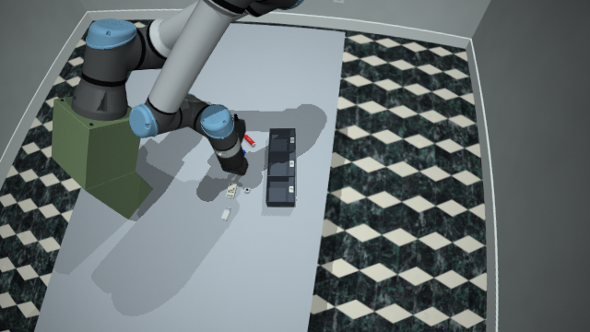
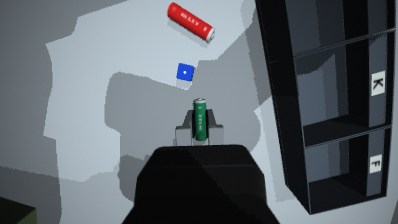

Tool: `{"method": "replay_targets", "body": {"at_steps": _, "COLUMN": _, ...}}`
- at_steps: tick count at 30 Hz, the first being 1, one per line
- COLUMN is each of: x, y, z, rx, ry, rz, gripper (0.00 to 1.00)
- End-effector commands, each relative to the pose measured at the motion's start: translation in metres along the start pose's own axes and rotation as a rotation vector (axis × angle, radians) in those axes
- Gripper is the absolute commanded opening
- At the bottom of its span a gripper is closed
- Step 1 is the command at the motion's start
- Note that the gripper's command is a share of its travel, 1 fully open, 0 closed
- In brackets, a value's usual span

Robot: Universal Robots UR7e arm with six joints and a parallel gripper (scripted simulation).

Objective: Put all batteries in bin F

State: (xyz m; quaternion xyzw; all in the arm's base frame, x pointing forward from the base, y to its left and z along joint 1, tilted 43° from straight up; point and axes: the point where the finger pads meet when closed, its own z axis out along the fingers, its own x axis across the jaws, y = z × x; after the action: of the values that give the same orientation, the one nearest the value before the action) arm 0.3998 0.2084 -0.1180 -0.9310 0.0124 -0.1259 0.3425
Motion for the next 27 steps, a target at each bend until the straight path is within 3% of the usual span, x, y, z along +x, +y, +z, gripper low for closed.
{"method": "replay_targets", "body": {"at_steps": 1, "x": 0.0, "y": 0.0, "z": 0.0, "rx": 0.0, "ry": 0.001, "rz": 0.0, "gripper": 0.31}}
{"method": "replay_targets", "body": {"at_steps": 10, "x": 0.0, "y": 0.0, "z": 0.0, "rx": 0.0, "ry": 0.001, "rz": 0.0, "gripper": 0.31}}
{"method": "replay_targets", "body": {"at_steps": 27, "x": 0.0, "y": 0.0, "z": -0.05, "rx": 0.0, "ry": 0.001, "rz": 0.0, "gripper": 0.31}}
